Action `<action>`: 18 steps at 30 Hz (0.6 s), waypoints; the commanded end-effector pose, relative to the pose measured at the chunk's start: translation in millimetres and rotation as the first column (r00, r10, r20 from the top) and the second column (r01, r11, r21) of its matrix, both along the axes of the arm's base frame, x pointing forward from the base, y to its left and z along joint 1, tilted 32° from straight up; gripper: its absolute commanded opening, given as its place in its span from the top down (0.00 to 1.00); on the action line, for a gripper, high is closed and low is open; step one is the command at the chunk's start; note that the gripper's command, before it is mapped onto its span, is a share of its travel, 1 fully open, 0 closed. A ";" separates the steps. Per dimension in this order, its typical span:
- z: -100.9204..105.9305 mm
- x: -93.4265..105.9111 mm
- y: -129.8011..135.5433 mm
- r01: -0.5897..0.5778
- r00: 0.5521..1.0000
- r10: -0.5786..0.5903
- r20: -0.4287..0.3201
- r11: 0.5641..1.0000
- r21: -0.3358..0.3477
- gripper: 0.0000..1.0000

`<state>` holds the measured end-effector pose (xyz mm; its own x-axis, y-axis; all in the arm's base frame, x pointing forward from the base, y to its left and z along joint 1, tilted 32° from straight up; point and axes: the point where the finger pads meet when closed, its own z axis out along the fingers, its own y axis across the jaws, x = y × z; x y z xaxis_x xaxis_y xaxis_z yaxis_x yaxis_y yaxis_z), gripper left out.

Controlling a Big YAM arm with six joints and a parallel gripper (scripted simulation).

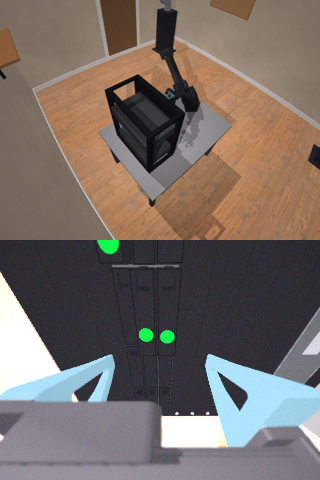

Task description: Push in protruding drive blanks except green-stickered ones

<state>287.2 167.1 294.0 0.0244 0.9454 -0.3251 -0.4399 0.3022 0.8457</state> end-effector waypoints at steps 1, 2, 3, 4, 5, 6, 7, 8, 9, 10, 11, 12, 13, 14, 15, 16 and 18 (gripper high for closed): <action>3.3 3.5 -1.4 0.013 1.000 -0.013 0.007 1.000 0.007 0.00; 3.3 3.5 -1.4 0.013 1.000 -0.013 0.007 1.000 0.007 0.00; 3.3 3.5 -1.4 0.013 1.000 -0.013 0.007 1.000 0.007 0.00; 3.3 3.5 -1.8 0.013 1.000 -0.013 0.007 1.000 0.006 0.00; 3.3 3.6 -2.9 0.015 1.000 -0.015 0.005 1.000 0.005 0.00; 4.1 2.7 -4.1 0.013 1.000 -0.013 0.005 1.000 0.007 0.00; 3.2 2.0 -5.0 0.010 1.000 -0.010 0.003 1.000 0.007 0.00; 1.5 1.1 -6.3 0.007 1.000 -0.007 -0.001 1.000 0.007 0.00; 1.9 1.0 -7.3 0.007 1.000 -0.007 -0.002 1.000 0.007 0.00; 2.5 0.9 -8.5 0.007 1.000 -0.007 -0.002 1.000 0.007 0.00; 3.3 0.7 -9.9 0.007 1.000 -0.007 -0.002 1.000 0.007 0.00; 4.2 0.6 -11.5 0.007 1.000 -0.007 -0.002 1.000 0.007 0.00; 5.3 0.4 -13.4 0.007 1.000 -0.007 -0.002 1.000 0.007 0.00; 6.5 0.3 -15.5 0.007 1.000 -0.007 -0.002 1.000 0.007 0.00; 7.8 0.1 -17.8 0.007 1.000 -0.007 -0.002 1.000 0.007 0.00; 9.2 -0.1 -20.3 0.007 1.000 -0.007 -0.002 1.000 0.007 0.00; 12.3 -0.6 -25.9 0.007 1.000 -0.007 -0.002 1.000 0.007 0.00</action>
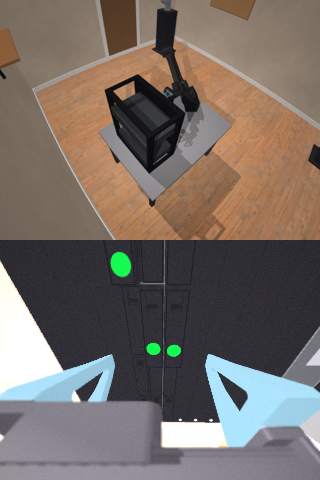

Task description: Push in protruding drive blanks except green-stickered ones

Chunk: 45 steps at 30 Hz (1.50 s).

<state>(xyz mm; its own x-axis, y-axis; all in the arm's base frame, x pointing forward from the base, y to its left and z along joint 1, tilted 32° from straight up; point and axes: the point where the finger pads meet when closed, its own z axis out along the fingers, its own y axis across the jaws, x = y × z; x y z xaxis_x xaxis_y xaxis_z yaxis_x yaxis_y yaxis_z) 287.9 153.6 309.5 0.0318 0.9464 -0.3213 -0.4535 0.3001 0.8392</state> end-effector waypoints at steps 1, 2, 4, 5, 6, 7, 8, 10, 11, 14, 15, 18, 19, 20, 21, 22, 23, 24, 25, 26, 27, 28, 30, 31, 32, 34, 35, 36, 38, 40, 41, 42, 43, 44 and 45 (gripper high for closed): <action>-3.2 -1.3 -12.3 0.005 1.000 -0.005 -0.019 1.000 0.003 0.00; -3.2 -1.3 -12.3 0.005 1.000 -0.005 -0.019 1.000 0.003 0.00; 0.3 -1.8 -18.4 0.004 1.000 -0.004 -0.019 1.000 0.003 0.00; 2.1 -2.0 -21.6 0.004 1.000 -0.004 -0.020 1.000 0.003 0.00; 3.9 -2.3 -24.8 0.004 1.000 -0.004 -0.020 1.000 0.003 0.00; 5.8 -2.6 -28.2 0.004 1.000 -0.004 -0.020 1.000 0.003 0.00; 7.7 -2.8 -31.5 0.004 1.000 -0.004 -0.020 1.000 0.003 0.00; 11.5 -3.3 -38.3 0.004 1.000 -0.004 -0.020 1.000 0.003 0.00; 13.5 -3.6 -41.6 0.004 1.000 -0.004 -0.020 1.000 0.003 0.00; 19.1 -4.3 -51.4 0.004 1.000 -0.004 -0.021 1.000 0.004 0.00; 20.8 -4.6 -54.5 0.004 1.000 -0.004 -0.021 1.000 0.004 0.00; 24.1 -5.0 -60.2 0.004 1.000 -0.003 -0.021 1.000 0.004 0.00; 24.1 -5.0 -60.2 0.004 1.000 -0.003 -0.021 1.000 0.004 0.00; 27.1 -5.1 -62.8 0.004 1.000 -0.003 -0.019 1.000 0.005 0.00; 36.6 -4.9 -64.9 0.003 1.000 -0.003 -0.006 1.000 0.012 0.00; 45.9 -4.9 -67.0 0.003 1.000 -0.003 0.006 1.000 0.019 0.00; 54.5 -5.1 -68.9 0.003 1.000 -0.003 0.018 1.000 0.024 0.00; 60.5 -5.4 -70.5 0.003 1.000 -0.004 0.026 1.000 0.028 0.00; 61.4 -5.6 -71.9 0.003 1.000 -0.004 0.026 1.000 0.028 0.00; 62.1 -5.8 -72.9 0.003 1.000 -0.004 0.027 1.000 0.027 0.00; 62.6 -5.9 -73.6 0.003 1.000 -0.004 0.027 1.000 0.027 0.00; 62.9 -6.0 -74.1 0.003 1.000 -0.004 0.027 1.000 0.027 0.00; 57.7 -1.7 -72.4 0.003 1.000 -0.003 0.009 1.000 0.019 0.00; 57.7 -1.9 -71.6 0.001 1.000 -0.001 0.009 1.000 0.019 0.00; 58.4 -2.8 -69.9 -0.006 1.000 0.006 0.012 1.000 0.020 0.00; 62.8 -5.0 -71.0 -0.006 1.000 0.005 0.030 1.000 0.029 0.00; 62.8 -5.0 -71.0 -0.006 1.000 0.005 0.030 1.000 0.029 0.00; 62.8 -5.0 -71.0 -0.006 1.000 0.005 0.030 1.000 0.029 0.00; 62.8 -5.0 -71.0 -0.006 1.000 0.005 0.030 1.000 0.029 0.00; 62.8 -5.0 -71.0 -0.004 1.000 0.004 0.030 1.000 0.027 0.00; 62.8 -5.0 -71.0 -0.004 1.000 0.004 0.030 1.000 0.027 0.00; 62.8 -5.0 -71.0 -0.004 1.000 0.004 0.030 1.000 0.027 0.00; 62.8 -5.0 -71.0 -0.004 1.000 0.004 0.030 1.000 0.027 0.00; 62.8 -5.0 -71.0 -0.004 1.000 0.004 0.030 1.000 0.027 0.00; 62.8 -5.0 -71.0 -0.004 1.000 0.004 0.030 1.000 0.027 0.00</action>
